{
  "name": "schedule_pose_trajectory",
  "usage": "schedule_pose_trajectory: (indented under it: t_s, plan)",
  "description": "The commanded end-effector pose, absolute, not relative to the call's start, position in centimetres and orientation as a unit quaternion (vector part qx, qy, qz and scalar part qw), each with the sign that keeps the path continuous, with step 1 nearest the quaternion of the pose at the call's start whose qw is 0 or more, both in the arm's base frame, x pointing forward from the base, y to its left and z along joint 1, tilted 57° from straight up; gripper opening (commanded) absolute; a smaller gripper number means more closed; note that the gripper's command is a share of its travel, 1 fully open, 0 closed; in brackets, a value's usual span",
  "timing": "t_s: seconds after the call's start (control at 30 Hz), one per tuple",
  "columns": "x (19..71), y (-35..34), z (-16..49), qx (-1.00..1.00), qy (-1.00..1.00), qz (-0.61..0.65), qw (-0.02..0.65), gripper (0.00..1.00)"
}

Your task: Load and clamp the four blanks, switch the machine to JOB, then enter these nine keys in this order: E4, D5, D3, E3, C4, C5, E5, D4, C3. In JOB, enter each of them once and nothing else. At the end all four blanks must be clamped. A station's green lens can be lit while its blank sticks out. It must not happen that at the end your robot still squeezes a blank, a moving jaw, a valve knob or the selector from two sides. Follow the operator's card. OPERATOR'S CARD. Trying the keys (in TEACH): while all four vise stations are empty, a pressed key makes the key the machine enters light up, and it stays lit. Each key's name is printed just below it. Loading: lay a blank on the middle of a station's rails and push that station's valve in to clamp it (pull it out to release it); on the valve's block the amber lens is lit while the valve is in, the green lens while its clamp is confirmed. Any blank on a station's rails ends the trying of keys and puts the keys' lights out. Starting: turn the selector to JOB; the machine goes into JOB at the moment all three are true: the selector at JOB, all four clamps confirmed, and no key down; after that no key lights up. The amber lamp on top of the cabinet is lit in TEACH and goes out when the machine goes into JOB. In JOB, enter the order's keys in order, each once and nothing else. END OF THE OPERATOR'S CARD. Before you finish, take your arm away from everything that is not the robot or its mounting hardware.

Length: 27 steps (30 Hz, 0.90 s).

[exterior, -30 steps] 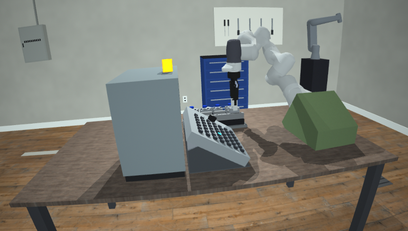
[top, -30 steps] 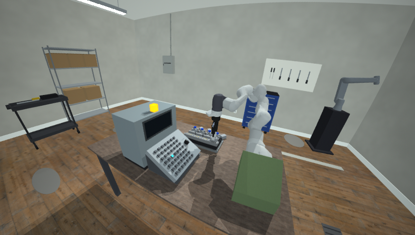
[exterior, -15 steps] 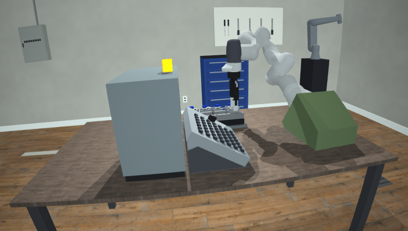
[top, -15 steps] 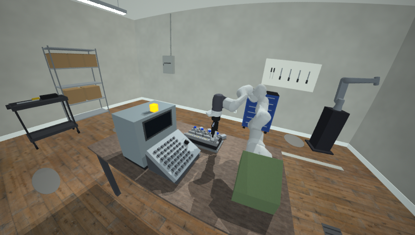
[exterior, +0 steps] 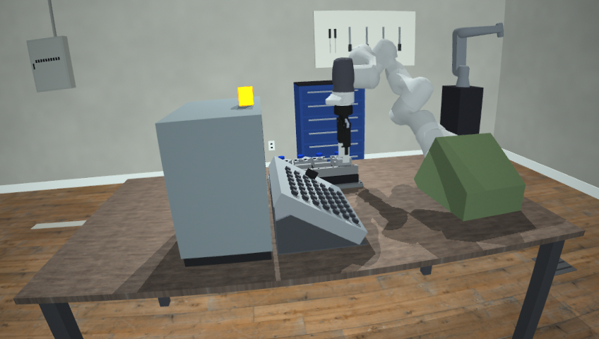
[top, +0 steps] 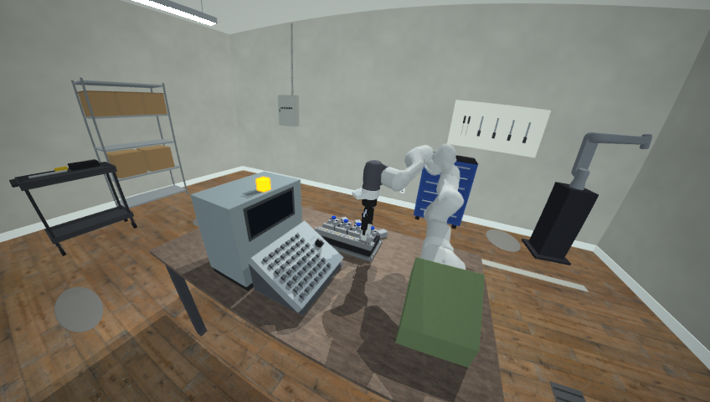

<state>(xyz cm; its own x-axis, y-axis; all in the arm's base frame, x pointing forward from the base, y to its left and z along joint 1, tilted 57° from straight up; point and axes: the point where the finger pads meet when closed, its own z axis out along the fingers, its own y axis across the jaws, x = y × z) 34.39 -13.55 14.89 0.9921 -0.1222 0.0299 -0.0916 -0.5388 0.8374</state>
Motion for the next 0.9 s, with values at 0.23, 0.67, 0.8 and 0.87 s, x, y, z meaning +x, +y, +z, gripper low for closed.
schedule_pose_trajectory:
  t_s: [0.23, 0.67, 0.8, 0.87]
  plan:
    - [34.4, -13.6, 14.8, 0.877, -0.061, -0.014, 0.477, 0.4]
    - [34.5, -13.0, 15.1, 0.877, -0.061, -0.014, 0.477, 0.4]
    - [34.6, -12.0, 15.8, 0.877, -0.061, -0.014, 0.477, 0.4]
    - [34.7, -11.3, 16.3, 0.877, -0.061, -0.014, 0.477, 0.4]
